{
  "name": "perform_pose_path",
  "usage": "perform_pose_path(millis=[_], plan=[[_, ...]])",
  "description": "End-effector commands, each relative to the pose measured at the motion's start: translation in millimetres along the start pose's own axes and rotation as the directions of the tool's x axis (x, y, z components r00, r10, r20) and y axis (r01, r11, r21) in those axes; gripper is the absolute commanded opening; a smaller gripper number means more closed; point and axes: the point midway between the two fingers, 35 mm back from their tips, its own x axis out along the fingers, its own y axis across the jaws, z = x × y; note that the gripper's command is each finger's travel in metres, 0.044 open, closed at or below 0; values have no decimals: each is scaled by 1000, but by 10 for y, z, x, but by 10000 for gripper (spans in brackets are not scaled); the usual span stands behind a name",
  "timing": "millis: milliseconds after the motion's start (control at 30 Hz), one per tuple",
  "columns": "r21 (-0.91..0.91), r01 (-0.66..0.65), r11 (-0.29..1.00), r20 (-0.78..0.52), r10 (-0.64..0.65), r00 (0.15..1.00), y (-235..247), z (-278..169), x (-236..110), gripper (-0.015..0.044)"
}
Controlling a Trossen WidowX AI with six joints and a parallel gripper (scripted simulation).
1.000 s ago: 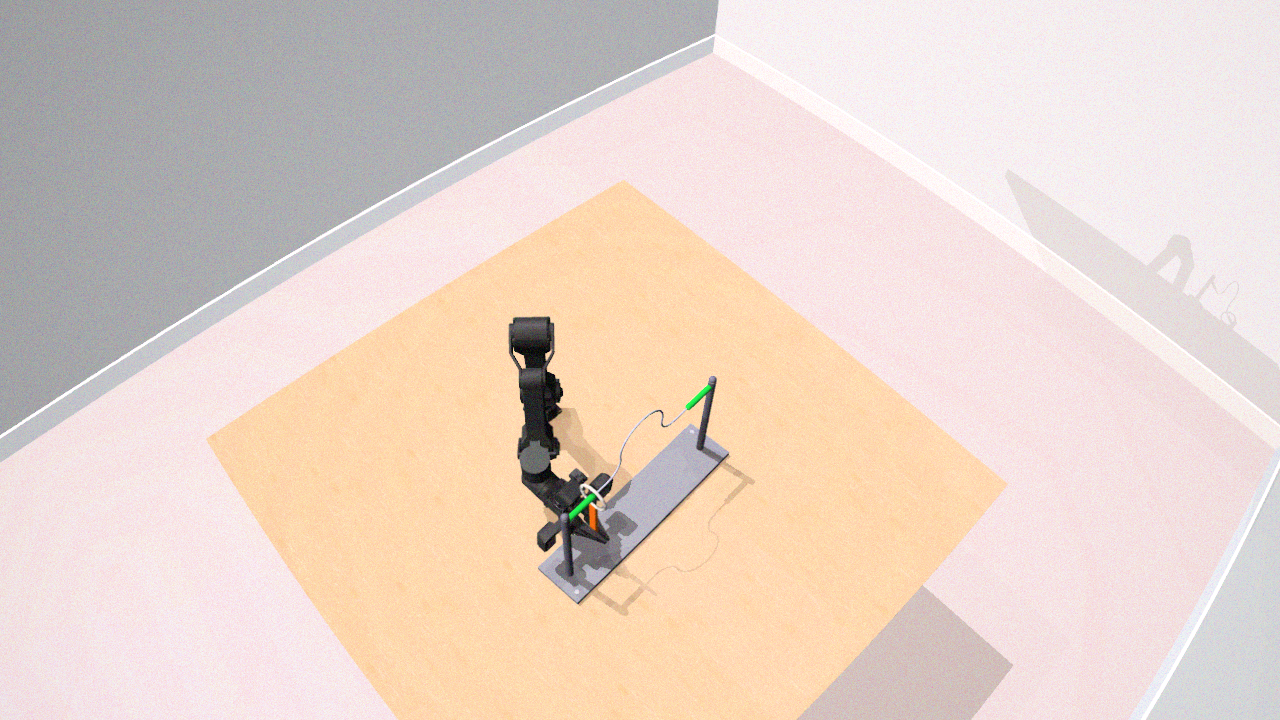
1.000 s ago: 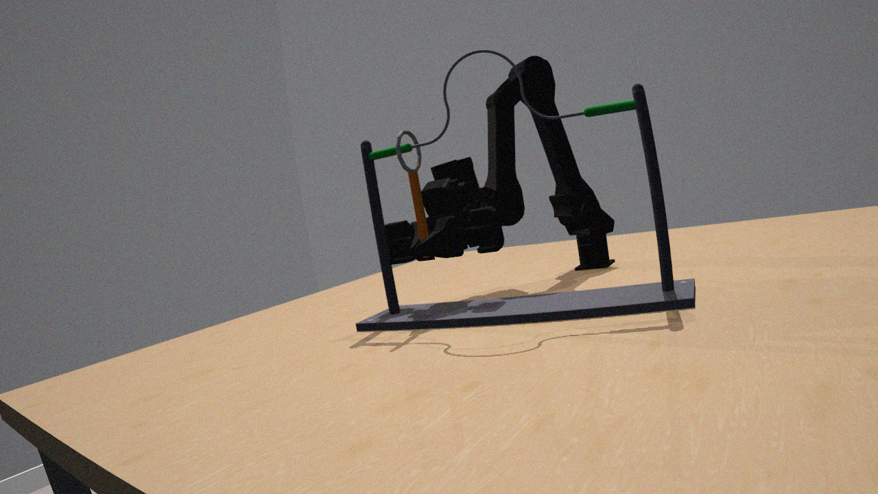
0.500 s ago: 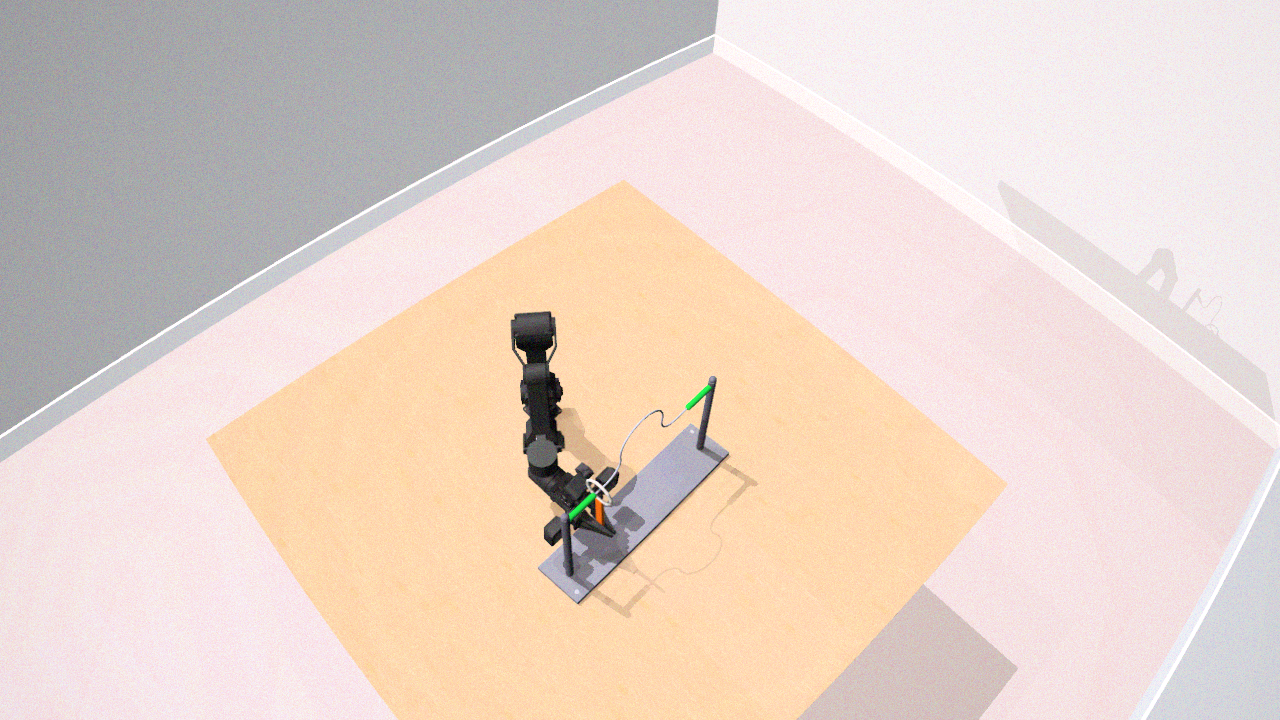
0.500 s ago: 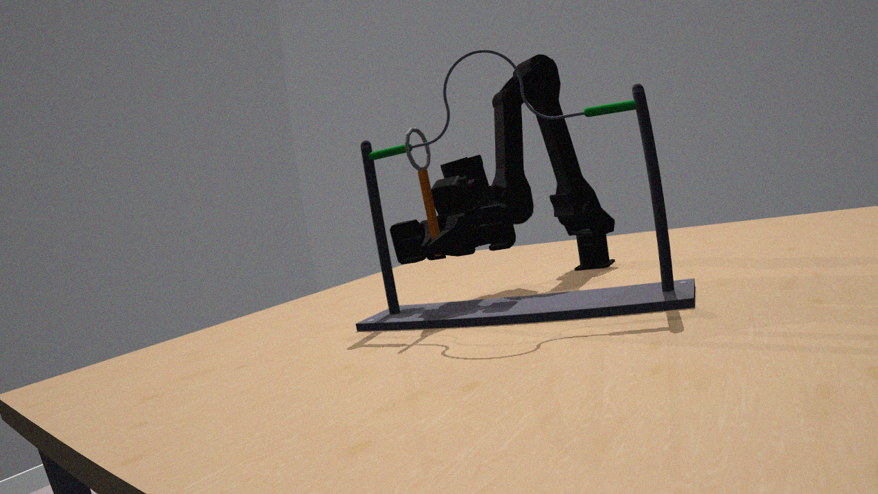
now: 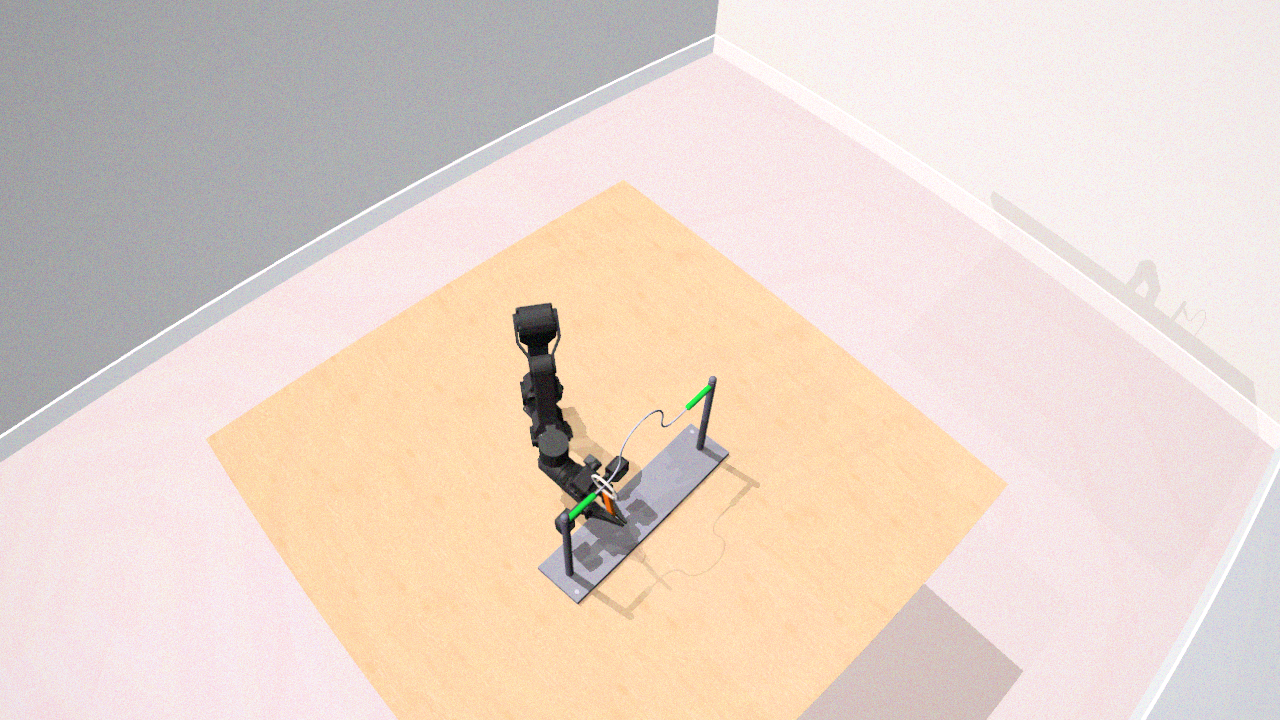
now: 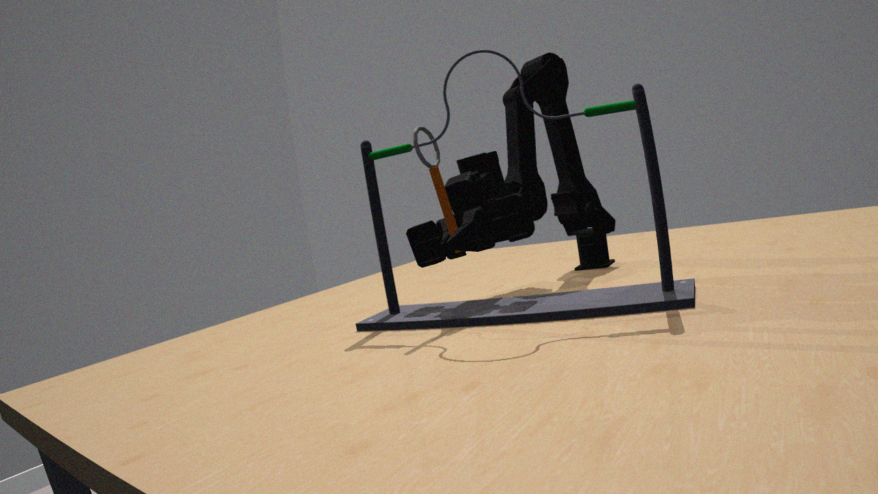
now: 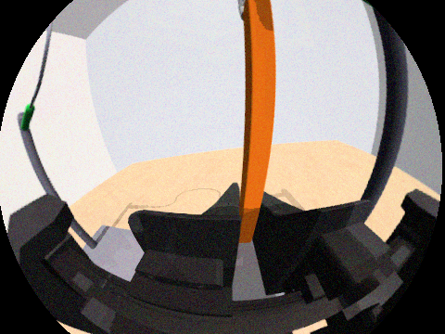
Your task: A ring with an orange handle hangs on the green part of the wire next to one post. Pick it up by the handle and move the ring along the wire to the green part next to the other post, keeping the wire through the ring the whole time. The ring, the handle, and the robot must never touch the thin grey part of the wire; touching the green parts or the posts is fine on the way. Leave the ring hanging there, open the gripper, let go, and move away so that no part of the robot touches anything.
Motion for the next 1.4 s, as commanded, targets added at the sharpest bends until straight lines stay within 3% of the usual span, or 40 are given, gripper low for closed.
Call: perform_pose_path(millis=[0, 1367], plan=[[59, -8, 998, 15, 7, 1000, 147, 49, -2, -150], [598, -63, 799, -139, 181, 974, 1093, 403, -317, -150]])
